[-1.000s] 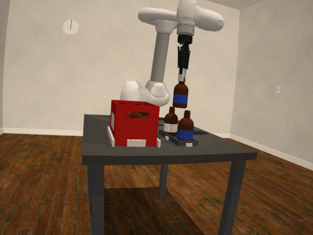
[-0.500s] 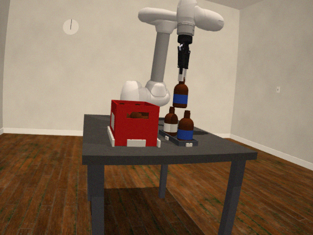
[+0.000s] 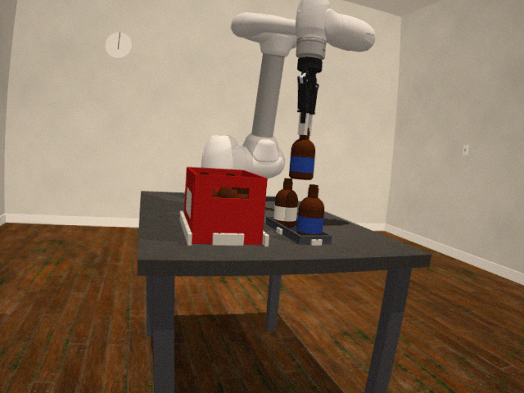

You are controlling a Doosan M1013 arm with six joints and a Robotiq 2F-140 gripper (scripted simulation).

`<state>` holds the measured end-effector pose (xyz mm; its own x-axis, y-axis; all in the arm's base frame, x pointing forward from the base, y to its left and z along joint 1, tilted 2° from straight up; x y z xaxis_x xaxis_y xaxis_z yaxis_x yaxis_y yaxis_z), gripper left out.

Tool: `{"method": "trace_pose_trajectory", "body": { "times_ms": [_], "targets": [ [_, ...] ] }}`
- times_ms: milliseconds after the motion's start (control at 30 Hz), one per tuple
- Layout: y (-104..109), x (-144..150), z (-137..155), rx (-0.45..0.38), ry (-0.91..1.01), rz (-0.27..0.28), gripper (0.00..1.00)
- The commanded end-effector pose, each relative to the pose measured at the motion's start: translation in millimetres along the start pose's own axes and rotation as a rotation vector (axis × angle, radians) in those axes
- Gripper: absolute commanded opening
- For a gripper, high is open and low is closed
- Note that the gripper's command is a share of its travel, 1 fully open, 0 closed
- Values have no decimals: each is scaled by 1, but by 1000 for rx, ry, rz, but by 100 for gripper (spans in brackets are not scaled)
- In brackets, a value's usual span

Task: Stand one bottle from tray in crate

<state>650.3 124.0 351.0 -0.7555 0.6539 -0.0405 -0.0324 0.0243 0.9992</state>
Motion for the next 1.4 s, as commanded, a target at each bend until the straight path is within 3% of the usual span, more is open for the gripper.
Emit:
{"method": "trace_pose_trajectory", "body": {
  "times_ms": [0,433,1367],
  "targets": [
    [2,0,0,0,0,0,0],
    [16,0,0,0,0,0,0],
    [19,0,0,0,0,0,0]
  ]
}}
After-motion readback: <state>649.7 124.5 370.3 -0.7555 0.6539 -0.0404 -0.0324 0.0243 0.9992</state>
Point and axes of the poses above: the point where the finger pads meet when closed, its own y axis back along the fingers, its own x axis across the jaws, z = x × y, the point moved 2 cm from there along y, back along the fingers, and after that the axes turned 3 degrees about y, right-handed, at the moved point
